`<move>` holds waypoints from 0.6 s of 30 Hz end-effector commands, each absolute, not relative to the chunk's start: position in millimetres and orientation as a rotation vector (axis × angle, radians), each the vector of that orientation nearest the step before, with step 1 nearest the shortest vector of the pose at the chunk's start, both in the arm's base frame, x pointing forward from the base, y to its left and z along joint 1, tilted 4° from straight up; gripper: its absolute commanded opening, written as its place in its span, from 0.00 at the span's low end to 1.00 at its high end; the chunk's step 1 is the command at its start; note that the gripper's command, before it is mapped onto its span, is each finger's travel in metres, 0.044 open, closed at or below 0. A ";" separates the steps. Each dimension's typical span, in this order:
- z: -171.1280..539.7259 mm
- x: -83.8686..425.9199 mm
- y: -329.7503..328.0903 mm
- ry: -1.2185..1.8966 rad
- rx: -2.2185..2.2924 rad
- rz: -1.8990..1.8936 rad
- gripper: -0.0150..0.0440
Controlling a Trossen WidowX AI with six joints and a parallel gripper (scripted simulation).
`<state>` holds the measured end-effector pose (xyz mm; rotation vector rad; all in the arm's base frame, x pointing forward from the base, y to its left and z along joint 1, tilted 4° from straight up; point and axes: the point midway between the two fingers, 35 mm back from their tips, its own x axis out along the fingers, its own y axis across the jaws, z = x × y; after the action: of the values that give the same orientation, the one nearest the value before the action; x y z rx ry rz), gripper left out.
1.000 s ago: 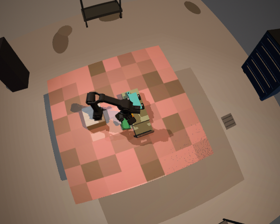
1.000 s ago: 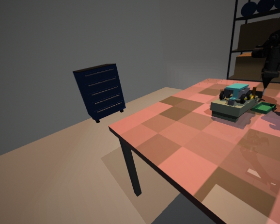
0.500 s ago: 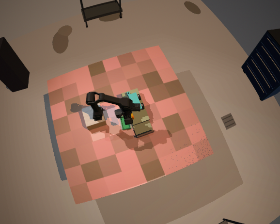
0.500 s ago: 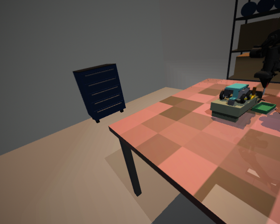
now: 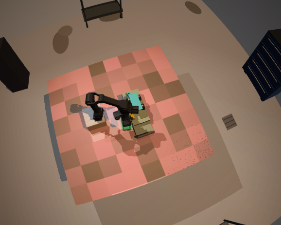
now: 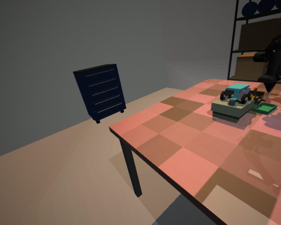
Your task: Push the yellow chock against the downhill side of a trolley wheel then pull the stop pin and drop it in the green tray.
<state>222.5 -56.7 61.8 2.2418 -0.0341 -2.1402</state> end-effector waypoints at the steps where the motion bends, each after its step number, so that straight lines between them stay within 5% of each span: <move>1: 62.6 222.1 -58.5 -0.046 2.255 -2.113 0.25; 18: 15.7 226.3 -80.7 -0.230 2.167 -2.023 0.25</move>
<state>226.5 -74.7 25.3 2.1803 -0.2208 -2.0199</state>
